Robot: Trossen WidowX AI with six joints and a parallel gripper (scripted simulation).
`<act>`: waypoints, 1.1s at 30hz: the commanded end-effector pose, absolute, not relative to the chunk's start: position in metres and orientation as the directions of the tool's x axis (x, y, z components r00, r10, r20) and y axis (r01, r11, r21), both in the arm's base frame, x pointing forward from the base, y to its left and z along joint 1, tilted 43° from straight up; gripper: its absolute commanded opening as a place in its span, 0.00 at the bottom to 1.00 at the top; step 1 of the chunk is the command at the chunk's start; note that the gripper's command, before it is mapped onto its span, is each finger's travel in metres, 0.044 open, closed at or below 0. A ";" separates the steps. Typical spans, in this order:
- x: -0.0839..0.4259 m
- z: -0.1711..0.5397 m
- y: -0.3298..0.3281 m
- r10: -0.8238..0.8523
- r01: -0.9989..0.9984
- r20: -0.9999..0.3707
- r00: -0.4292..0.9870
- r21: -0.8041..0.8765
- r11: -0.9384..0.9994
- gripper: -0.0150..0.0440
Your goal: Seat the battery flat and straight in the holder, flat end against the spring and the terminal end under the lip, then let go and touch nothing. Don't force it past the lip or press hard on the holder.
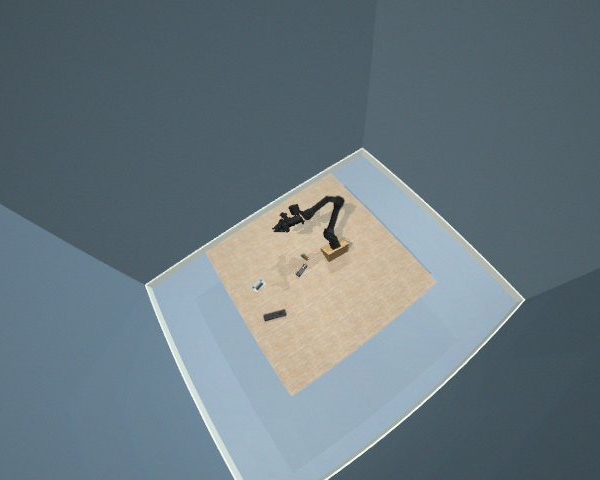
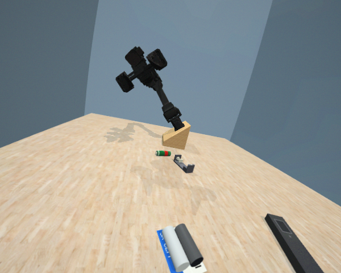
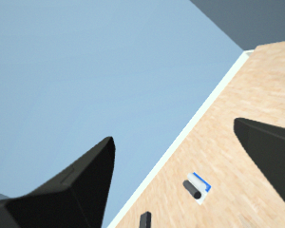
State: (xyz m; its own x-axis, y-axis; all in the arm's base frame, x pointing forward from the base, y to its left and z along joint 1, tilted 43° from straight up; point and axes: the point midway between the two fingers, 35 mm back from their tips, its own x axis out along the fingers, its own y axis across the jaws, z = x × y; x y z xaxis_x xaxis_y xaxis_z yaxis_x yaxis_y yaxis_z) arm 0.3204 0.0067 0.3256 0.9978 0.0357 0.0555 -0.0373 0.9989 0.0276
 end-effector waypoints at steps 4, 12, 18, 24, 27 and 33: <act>0.339 0.257 0.000 -0.056 0.108 -0.227 0.972 0.224 0.969 0.75; 0.303 0.097 -0.022 -0.365 0.713 -0.769 0.524 0.162 0.682 0.66; 0.238 0.050 -0.047 -0.654 0.908 -0.749 0.103 -0.198 0.369 0.66; 0.233 0.049 -0.050 -0.679 0.912 -0.730 0.075 -0.226 0.343 0.66; 0.233 0.049 -0.050 -0.679 0.912 -0.730 0.075 -0.226 0.343 0.66; 0.234 0.046 -0.052 -0.679 0.912 -0.730 0.075 -0.225 0.343 0.66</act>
State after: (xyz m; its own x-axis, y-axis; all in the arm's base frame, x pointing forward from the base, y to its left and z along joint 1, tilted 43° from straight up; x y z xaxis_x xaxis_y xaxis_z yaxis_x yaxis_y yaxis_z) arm 0.2334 -0.0502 0.0479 0.0777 -0.6731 -0.7354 0.9101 0.3490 -0.2233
